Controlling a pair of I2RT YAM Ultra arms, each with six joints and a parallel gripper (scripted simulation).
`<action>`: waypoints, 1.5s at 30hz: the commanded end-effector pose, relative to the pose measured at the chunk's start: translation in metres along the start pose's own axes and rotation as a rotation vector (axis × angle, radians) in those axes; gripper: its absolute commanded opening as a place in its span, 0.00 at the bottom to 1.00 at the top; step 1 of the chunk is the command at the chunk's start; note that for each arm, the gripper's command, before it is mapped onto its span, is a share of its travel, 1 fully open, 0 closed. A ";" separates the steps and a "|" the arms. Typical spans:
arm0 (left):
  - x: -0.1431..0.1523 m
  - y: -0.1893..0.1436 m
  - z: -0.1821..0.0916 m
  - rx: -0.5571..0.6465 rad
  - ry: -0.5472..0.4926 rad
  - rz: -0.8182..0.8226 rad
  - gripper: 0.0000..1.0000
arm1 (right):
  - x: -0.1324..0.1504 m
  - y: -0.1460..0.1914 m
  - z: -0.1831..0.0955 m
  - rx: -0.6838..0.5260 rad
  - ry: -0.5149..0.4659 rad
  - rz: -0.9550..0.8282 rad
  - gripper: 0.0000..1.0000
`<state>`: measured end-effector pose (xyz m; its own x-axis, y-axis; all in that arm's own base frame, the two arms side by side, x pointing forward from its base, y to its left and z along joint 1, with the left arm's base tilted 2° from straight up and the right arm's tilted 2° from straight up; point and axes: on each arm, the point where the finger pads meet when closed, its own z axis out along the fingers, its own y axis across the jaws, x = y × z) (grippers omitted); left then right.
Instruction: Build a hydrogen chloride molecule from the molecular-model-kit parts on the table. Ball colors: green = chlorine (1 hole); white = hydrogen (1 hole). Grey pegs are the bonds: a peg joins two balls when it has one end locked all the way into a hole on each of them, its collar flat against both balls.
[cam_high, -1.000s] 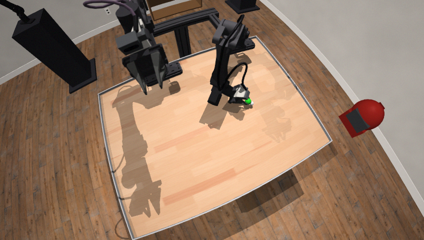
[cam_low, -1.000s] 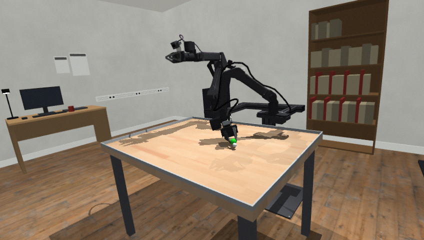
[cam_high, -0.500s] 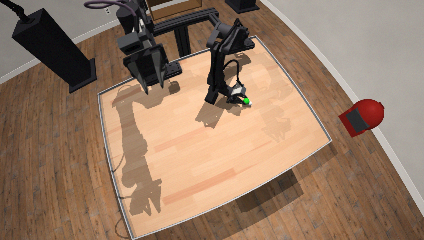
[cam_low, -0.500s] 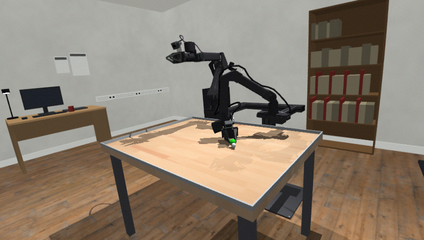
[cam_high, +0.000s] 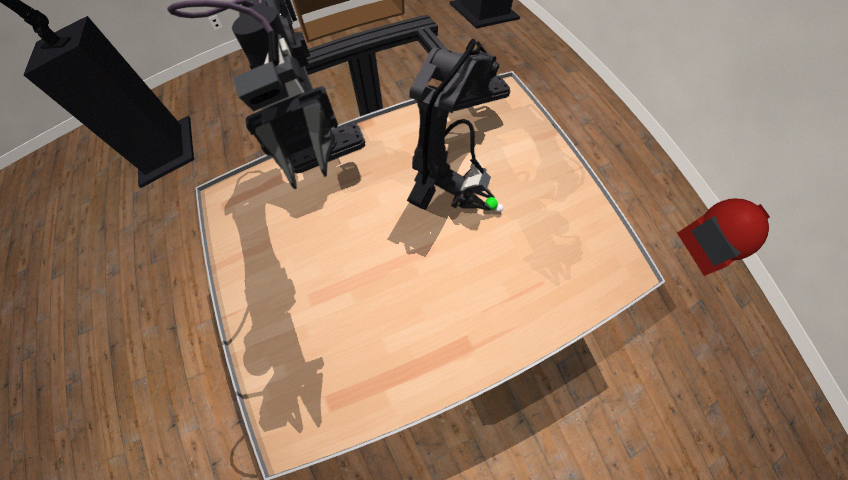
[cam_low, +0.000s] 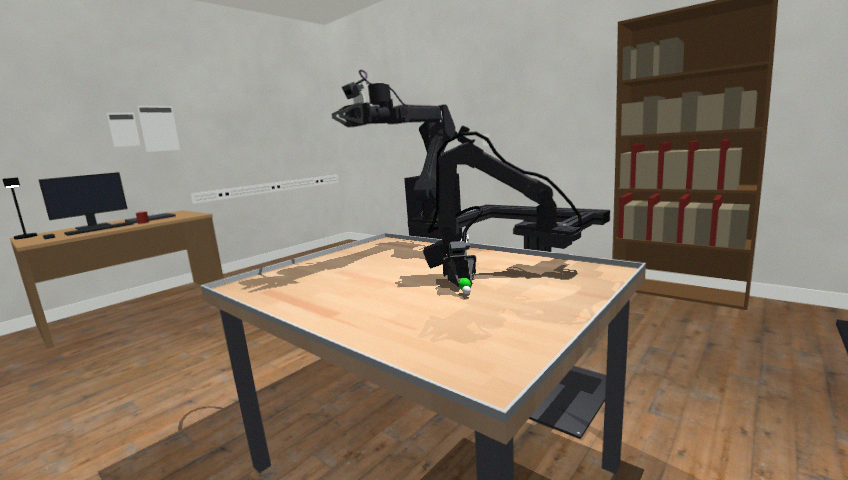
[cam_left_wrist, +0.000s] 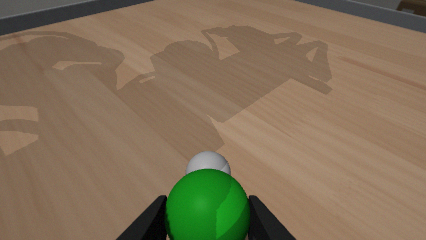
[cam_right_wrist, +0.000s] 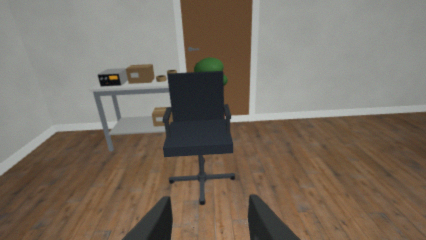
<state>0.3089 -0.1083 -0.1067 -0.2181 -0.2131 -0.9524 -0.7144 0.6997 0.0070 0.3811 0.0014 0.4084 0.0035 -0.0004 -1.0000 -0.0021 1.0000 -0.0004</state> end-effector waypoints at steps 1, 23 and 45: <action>-0.007 -0.014 -0.002 0.023 -0.028 -0.052 0.00 | -0.031 0.005 -0.010 -0.015 -0.080 -0.004 0.36; 0.003 -0.005 0.003 0.014 -0.027 -0.012 0.00 | -0.031 0.005 -0.010 -0.015 -0.080 -0.004 0.36; 0.002 -0.010 0.002 0.022 -0.026 -0.030 0.00 | -0.031 0.005 -0.010 -0.015 -0.080 -0.004 0.36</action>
<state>0.3094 -0.1080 -0.1177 -0.2155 -0.2105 -0.9535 -0.7127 0.7014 0.0063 0.3811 0.0014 0.4084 0.0035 -0.0004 -1.0000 -0.0021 1.0000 -0.0004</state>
